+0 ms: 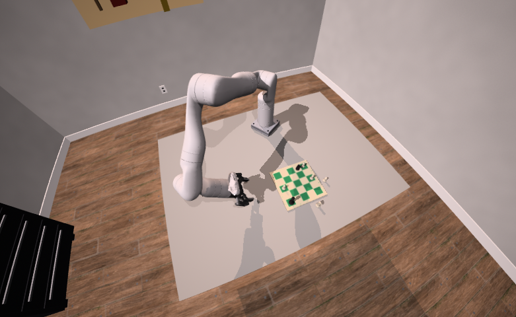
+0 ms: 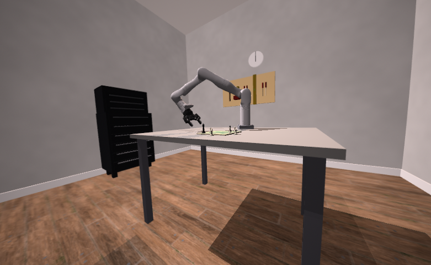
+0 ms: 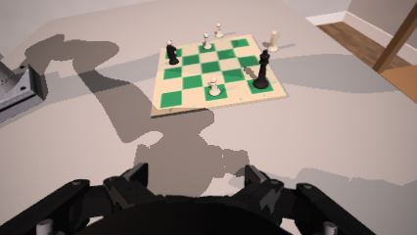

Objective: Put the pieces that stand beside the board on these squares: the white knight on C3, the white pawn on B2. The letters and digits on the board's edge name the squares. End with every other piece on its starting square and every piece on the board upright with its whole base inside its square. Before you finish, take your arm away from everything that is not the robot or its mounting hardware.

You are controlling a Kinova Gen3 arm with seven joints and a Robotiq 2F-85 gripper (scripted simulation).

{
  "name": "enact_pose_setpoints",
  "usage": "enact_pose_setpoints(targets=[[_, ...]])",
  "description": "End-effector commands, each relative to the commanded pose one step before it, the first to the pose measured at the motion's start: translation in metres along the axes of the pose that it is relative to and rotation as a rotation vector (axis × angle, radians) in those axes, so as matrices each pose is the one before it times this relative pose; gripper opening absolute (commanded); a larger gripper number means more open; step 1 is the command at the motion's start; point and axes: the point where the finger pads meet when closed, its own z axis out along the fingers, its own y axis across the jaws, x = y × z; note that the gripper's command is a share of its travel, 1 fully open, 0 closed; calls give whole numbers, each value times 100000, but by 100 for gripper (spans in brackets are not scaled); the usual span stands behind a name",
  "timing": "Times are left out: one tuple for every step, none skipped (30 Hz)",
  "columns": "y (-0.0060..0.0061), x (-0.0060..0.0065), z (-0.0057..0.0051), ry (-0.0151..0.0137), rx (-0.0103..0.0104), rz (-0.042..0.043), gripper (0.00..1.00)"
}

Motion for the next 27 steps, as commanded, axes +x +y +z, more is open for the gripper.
enact_pose_setpoints(targets=[[0, -95, 17, 103, -44, 114, 100], [0, 0, 0, 0, 0, 0, 100], [0, 0, 0, 0, 0, 0, 100], [254, -30, 115, 1902, -52, -1910, 100], [0, 0, 0, 0, 0, 0, 100], [0, 0, 0, 0, 0, 0, 100], [0, 0, 0, 0, 0, 0, 100], [0, 0, 0, 0, 0, 0, 100], [0, 0, 0, 0, 0, 0, 100], [0, 0, 0, 0, 0, 0, 100], [0, 0, 0, 0, 0, 0, 100], [231, -39, 102, 1805, -100, -1809, 100], [0, 0, 0, 0, 0, 0, 100], [0, 0, 0, 0, 0, 0, 100], [0, 0, 0, 0, 0, 0, 100], [0, 0, 0, 0, 0, 0, 100], [0, 0, 0, 0, 0, 0, 100], [0, 0, 0, 0, 0, 0, 100], [0, 0, 0, 0, 0, 0, 100], [0, 0, 0, 0, 0, 0, 100], [210, -45, 90, 1686, -129, -1688, 100], [0, 0, 0, 0, 0, 0, 100], [0, 0, 0, 0, 0, 0, 100], [0, 0, 0, 0, 0, 0, 100], [0, 0, 0, 0, 0, 0, 100], [0, 0, 0, 0, 0, 0, 100], [0, 0, 0, 0, 0, 0, 100]])
